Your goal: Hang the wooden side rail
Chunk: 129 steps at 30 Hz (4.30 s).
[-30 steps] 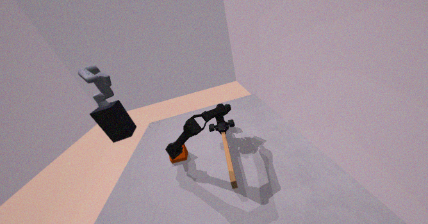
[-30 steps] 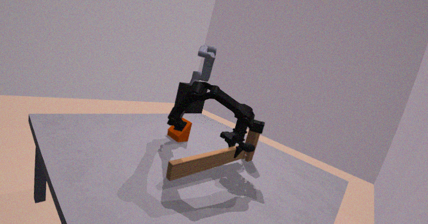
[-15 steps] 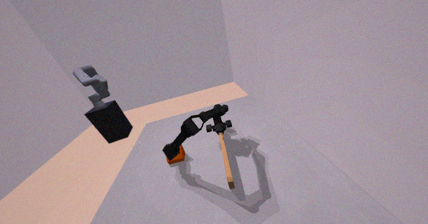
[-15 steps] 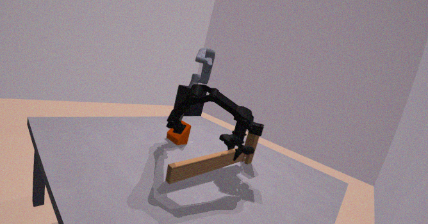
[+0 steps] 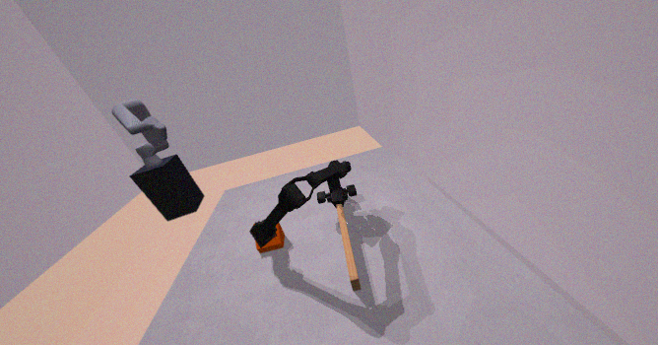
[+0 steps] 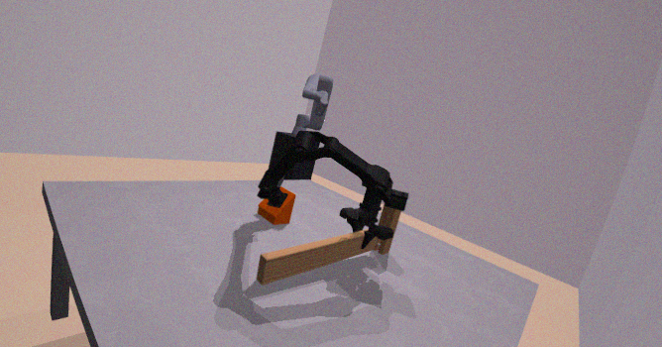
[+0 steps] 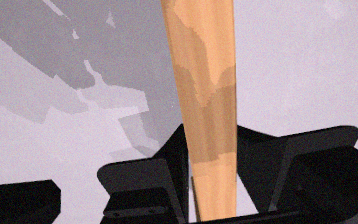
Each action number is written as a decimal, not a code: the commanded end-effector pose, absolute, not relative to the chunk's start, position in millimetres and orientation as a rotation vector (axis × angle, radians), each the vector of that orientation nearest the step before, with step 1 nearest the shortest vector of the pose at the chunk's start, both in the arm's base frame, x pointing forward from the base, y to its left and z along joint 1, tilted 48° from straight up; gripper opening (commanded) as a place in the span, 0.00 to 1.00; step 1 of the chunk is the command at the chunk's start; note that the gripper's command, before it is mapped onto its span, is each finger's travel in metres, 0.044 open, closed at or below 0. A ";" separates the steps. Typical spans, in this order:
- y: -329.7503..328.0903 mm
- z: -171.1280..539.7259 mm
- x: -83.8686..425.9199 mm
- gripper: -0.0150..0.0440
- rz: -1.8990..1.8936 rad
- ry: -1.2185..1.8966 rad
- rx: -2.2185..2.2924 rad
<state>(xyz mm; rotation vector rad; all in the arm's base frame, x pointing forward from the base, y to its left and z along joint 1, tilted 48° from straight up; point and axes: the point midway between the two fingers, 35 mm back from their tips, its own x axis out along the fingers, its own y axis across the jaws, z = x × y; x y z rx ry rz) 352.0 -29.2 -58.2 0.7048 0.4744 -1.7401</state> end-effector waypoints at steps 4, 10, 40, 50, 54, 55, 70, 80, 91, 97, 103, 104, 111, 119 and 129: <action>-23.6 -58.3 353.7 0.25 -1.732 0.476 0.712; -22.9 -58.7 353.2 0.25 -1.732 0.476 0.712; -21.0 -60.8 354.0 0.25 -1.732 0.476 0.712; -20.5 -62.0 353.0 0.25 -1.732 0.476 0.712; -20.6 -62.6 353.1 0.25 -1.732 0.476 0.712; -20.6 -62.8 353.2 0.25 -1.732 0.476 0.712; -19.5 -63.1 354.7 0.25 -1.732 0.476 0.712; -18.4 -63.7 354.0 0.25 -1.732 0.476 0.713; -18.4 -65.3 353.8 0.25 -1.732 0.476 0.713; -18.0 -65.5 354.4 0.25 -1.732 0.476 0.713; -17.4 -65.5 355.0 0.25 -1.732 0.476 0.713; -17.3 -65.5 355.1 0.25 -1.732 0.476 0.713; -16.3 -65.6 354.8 0.25 -1.732 0.476 0.713; -16.1 -66.8 354.0 0.25 -1.732 0.476 0.713; -16.0 -67.9 354.7 0.25 -1.732 0.476 0.713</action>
